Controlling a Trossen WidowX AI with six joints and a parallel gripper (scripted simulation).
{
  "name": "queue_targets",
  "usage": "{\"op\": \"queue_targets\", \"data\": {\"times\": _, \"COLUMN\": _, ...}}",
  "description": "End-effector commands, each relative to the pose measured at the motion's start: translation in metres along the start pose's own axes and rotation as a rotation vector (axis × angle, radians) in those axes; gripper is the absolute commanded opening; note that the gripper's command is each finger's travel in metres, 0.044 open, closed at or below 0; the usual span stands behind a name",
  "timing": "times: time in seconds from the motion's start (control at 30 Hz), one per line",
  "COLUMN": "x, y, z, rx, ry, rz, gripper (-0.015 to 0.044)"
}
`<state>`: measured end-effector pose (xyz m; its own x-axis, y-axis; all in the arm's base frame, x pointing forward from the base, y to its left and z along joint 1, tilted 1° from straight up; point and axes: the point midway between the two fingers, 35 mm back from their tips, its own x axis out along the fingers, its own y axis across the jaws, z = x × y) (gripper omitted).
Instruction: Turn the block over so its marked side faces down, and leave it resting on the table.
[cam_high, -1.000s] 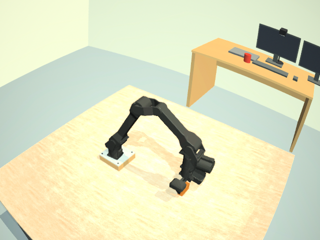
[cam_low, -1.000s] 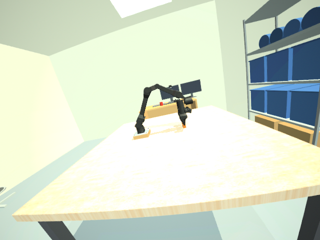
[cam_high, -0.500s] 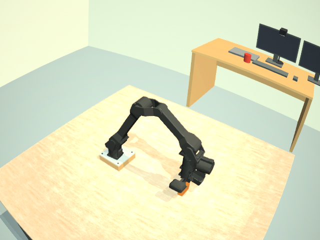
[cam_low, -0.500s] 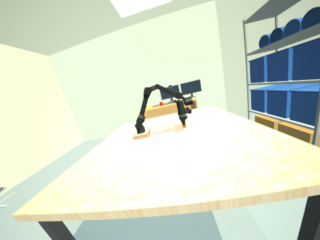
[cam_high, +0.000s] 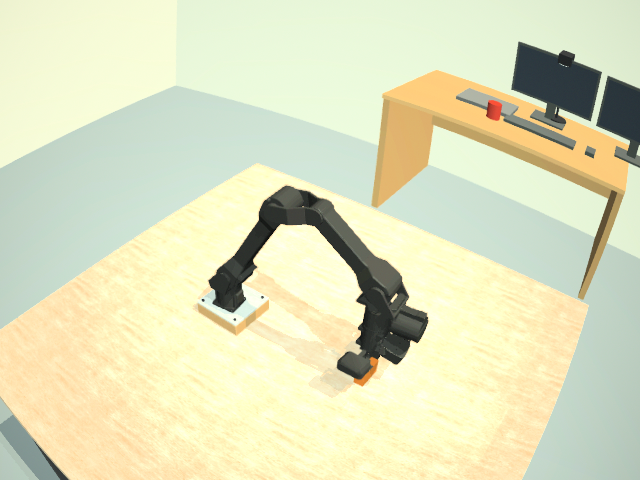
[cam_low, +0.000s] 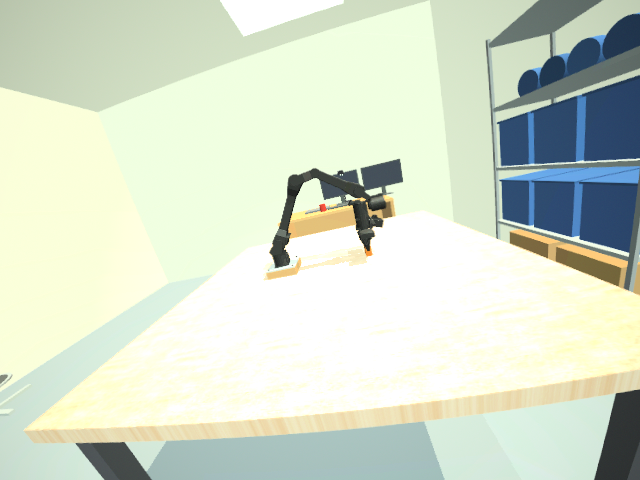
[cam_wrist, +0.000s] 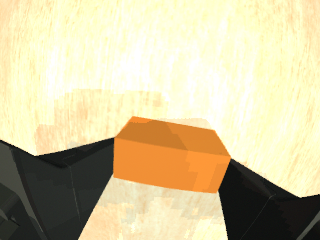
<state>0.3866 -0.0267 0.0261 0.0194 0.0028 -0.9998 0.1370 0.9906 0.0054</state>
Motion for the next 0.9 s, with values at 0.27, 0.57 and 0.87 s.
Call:
{"op": "queue_targets", "data": {"times": 0.27, "x": -0.03, "y": 0.0, "z": 0.0, "rx": -0.004, "ry": -0.001, "rz": 0.002, "gripper": 0.0}}
{"op": "queue_targets", "data": {"times": 0.57, "x": -0.025, "y": 0.0, "z": 0.003, "rx": -0.006, "ry": -0.08, "rz": 0.001, "gripper": 0.0}}
{"op": "queue_targets", "data": {"times": 0.87, "x": -0.019, "y": 0.001, "z": 0.005, "rx": -0.007, "ry": -0.209, "rz": 0.0, "gripper": 0.0}}
